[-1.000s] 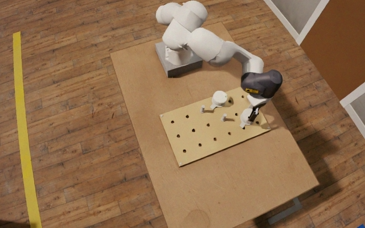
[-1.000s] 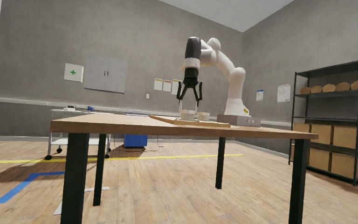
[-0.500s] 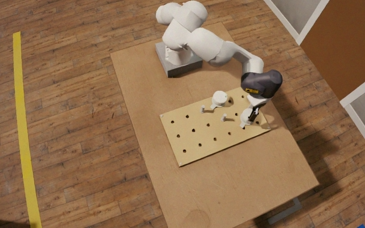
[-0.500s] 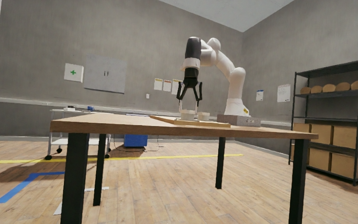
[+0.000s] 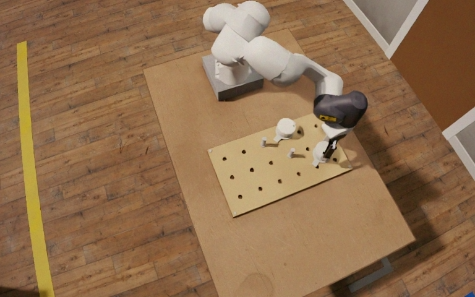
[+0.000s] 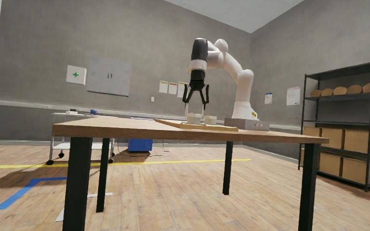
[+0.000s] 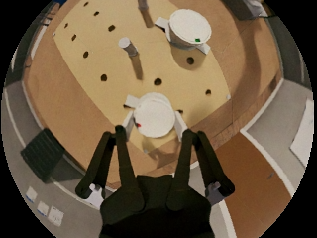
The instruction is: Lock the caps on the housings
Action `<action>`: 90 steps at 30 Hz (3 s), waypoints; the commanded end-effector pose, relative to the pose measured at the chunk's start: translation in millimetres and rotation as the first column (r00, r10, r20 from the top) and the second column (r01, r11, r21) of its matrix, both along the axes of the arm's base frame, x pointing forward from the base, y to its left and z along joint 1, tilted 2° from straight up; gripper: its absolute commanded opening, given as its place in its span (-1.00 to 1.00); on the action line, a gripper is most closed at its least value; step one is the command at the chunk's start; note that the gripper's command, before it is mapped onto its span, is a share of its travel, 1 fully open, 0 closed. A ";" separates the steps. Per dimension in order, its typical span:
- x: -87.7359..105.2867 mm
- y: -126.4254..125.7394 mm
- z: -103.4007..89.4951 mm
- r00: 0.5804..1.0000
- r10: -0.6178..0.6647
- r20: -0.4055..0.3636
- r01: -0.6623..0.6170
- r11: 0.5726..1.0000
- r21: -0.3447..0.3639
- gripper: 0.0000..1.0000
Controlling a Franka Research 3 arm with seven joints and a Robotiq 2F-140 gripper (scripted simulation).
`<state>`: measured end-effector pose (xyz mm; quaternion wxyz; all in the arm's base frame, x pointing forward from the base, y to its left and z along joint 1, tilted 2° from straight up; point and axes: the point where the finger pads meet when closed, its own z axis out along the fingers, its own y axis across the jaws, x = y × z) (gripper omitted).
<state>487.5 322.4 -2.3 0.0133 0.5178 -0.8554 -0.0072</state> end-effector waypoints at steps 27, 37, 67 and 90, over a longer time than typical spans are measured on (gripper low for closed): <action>0.6 0.6 -0.6 1.000 -0.003 0.001 0.003 1.000 0.001 -0.80; 0.6 0.6 -0.6 0.993 -0.114 0.001 0.114 0.993 -0.002 -0.80; 13.2 2.8 -0.9 0.991 -0.136 0.001 0.136 0.991 -0.003 -0.80; 14.4 2.8 -1.0 0.991 -0.136 0.001 0.136 0.991 -0.003 -0.80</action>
